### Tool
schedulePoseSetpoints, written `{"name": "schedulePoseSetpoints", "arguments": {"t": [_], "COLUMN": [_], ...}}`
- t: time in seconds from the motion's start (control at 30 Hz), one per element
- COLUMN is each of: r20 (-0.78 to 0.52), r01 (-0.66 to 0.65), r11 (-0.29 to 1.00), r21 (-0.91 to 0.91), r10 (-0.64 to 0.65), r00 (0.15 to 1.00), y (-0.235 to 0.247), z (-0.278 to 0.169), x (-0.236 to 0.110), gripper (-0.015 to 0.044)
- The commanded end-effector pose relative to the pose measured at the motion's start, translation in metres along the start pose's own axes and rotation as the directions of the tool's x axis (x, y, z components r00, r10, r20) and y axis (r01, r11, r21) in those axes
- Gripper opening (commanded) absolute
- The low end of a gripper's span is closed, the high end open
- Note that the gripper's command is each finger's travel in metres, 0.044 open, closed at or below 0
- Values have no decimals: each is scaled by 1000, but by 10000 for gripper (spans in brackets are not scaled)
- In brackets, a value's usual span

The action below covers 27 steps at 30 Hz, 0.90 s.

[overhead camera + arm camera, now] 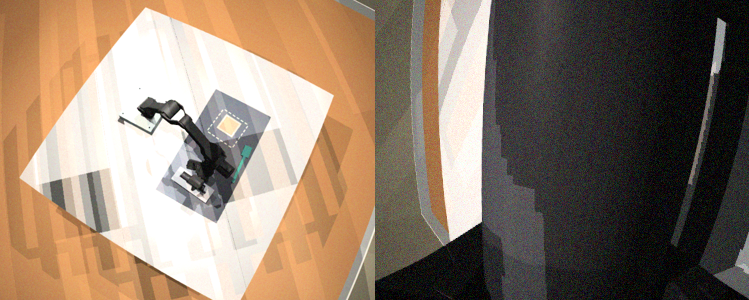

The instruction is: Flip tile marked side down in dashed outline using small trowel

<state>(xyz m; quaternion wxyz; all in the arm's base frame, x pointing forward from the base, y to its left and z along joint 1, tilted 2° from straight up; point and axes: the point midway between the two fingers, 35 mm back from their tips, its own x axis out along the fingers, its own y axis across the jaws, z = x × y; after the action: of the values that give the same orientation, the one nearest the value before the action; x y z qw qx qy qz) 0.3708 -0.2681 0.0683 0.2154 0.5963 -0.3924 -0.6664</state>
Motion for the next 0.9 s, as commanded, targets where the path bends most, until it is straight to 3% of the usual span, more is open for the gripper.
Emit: {"name": "schedulePoseSetpoints", "arguments": {"t": [0.0, 0.8, 0.87], "r20": [1, 0, 0], "r01": [-17, -14, -14], "r11": [1000, 1000, 1000], "r21": [15, 14, 14], "r10": [17, 14, 14], "r00": [1000, 1000, 1000], "y": [4, -23, -23], "z": [-1, -3, -3], "x": [-1, 23, 23], "gripper": [0, 0, 52]}}
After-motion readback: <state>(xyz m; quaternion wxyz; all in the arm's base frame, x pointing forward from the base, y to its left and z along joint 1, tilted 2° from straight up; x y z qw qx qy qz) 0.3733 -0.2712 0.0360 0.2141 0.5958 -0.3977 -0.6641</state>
